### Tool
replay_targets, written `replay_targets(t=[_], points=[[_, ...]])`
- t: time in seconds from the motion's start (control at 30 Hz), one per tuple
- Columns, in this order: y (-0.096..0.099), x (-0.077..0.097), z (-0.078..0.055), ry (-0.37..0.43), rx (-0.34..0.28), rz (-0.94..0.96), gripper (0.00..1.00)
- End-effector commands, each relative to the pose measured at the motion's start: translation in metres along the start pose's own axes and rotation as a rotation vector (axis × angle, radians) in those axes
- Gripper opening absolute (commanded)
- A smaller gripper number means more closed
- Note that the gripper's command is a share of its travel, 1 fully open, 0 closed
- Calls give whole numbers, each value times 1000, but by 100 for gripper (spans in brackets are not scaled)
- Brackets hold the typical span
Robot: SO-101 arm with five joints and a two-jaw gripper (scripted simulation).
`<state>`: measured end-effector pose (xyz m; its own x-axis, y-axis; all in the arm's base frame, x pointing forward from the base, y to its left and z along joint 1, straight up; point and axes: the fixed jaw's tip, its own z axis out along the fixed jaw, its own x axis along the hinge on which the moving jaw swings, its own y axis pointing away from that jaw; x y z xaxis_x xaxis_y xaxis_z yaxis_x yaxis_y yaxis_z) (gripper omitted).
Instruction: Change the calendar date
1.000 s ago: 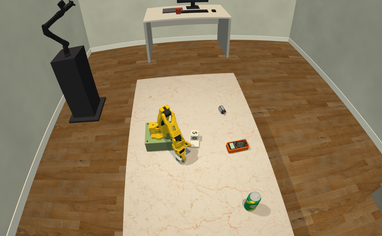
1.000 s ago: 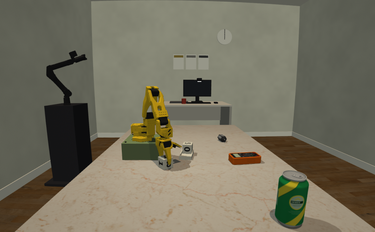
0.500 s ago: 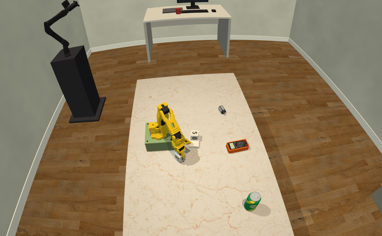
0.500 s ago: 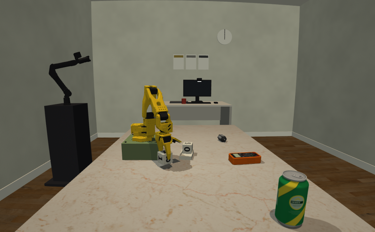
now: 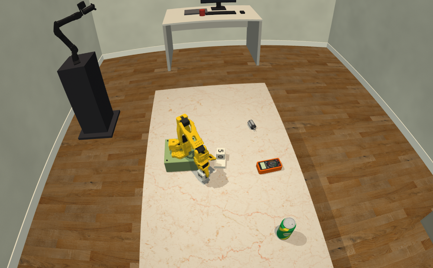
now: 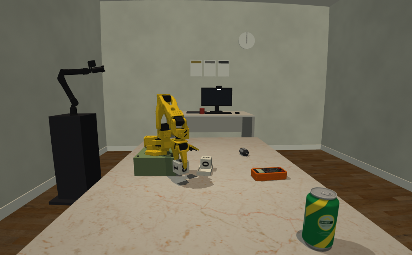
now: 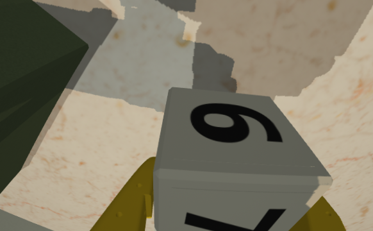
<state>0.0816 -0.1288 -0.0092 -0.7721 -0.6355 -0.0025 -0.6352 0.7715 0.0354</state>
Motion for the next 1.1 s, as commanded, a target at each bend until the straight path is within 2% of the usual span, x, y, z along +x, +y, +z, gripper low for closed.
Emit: replay_targets(t=[0.0, 0.2, 0.43, 0.5, 0.63, 0.77, 0.9, 1.07], points=[[-4, 1, -4, 1, 23, -4, 0], [-6, -13, -4, 3, 23, -92, 0], [-4, -58, -4, 10, 23, -372, 0], [-4, -58, -4, 10, 23, -372, 0], [5, -86, -4, 14, 23, -548, 0], [14, -106, -3, 17, 22, -678, 0], [19, -114, -3, 18, 22, -736, 0], [19, -115, -3, 18, 22, -742, 0]])
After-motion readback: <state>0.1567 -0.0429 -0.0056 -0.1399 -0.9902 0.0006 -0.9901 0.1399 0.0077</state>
